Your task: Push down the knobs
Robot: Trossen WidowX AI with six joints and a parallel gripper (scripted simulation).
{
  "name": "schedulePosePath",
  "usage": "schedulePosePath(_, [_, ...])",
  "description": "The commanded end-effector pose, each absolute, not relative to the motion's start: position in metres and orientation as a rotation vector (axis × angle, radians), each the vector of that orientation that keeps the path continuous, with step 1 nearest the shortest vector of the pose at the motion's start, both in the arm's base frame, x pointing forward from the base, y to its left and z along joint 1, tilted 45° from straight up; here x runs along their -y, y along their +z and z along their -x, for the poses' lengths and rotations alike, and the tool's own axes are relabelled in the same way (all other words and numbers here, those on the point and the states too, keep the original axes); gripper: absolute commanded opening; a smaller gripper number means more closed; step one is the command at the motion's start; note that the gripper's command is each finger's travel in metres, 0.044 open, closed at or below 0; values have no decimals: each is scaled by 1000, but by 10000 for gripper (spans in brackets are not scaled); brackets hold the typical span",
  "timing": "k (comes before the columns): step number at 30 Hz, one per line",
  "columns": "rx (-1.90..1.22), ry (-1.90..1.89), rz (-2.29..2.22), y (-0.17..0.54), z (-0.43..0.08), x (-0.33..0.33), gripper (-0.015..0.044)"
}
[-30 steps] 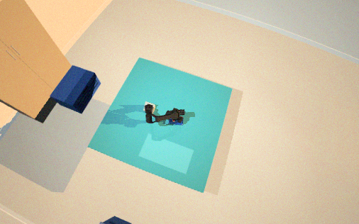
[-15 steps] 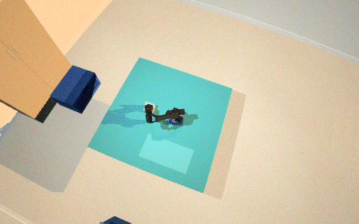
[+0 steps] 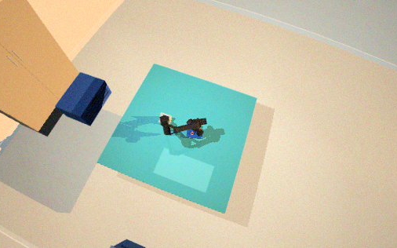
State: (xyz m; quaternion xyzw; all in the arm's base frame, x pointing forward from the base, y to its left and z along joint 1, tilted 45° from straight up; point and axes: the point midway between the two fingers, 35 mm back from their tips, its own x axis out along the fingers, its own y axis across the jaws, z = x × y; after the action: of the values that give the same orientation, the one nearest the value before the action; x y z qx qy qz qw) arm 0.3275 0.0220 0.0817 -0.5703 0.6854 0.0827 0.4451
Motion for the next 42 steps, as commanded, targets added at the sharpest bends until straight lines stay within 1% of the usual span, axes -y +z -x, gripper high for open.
schedulePosePath(1, [-1696,114,1327,79,-333,-27,0])
schedulePosePath(26, [-1501,-553,657,76,-374,-60,0])
schedulePosePath(42, [-1494,-569,639,67,-375,-52,0])
